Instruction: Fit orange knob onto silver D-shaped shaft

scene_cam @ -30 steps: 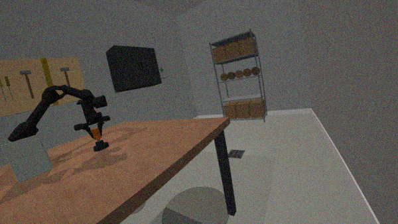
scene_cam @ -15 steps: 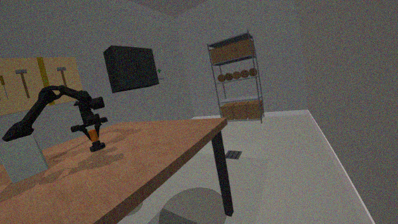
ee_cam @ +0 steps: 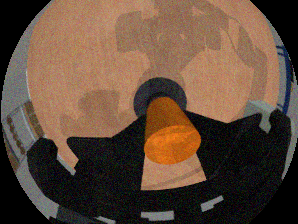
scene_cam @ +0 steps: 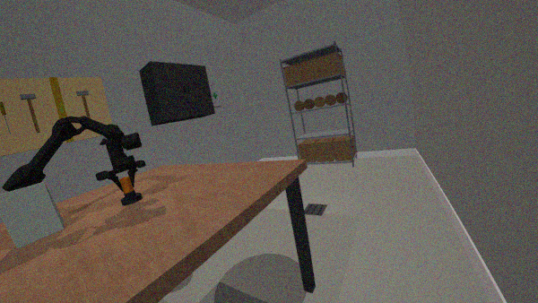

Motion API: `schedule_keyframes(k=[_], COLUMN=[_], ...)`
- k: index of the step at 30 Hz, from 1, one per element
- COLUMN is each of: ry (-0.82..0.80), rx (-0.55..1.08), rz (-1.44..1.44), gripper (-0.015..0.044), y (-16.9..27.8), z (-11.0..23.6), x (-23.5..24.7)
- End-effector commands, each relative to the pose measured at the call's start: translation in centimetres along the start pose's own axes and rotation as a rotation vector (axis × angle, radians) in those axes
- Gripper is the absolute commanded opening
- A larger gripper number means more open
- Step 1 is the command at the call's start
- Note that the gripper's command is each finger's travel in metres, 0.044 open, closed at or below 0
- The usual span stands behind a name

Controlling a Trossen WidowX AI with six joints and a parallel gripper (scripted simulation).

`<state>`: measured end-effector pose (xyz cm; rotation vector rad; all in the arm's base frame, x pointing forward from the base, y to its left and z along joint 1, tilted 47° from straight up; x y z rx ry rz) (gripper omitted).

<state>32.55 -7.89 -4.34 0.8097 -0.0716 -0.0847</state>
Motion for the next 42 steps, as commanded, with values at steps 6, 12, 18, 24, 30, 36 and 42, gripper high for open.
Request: schedule_keyframes(k=[6,12,18,24,30,36,42], ry=[0.0,0.0,0.0,0.0,-0.001,0.0,0.0], rx=[0.0,0.0,0.0,0.0,-0.005,-0.004,-0.004], rz=[0.001,0.001,0.001,0.001,-0.001,0.0,0.0], gripper=[0.0131,0.0289,0.044,0.044,0.044,0.044,0.044], y=[0.0,0.0,0.0,0.0,-0.2,-0.3,-0.3], z=[0.0,0.0,0.0,0.0,8.3,9.6,9.6], x=[0.0,0.0,0.0,0.0,0.2,0.3,0.3])
Point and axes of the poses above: the point midway between the two fingers, 35 mm back from their tips, its own z axis back along the fingers, its own x axis across the jaws, y = z × x, the point moved 3 cm from there along z, back along the fingers, and after that the axes turned 1 degree about -z, right-handed, at the moved point
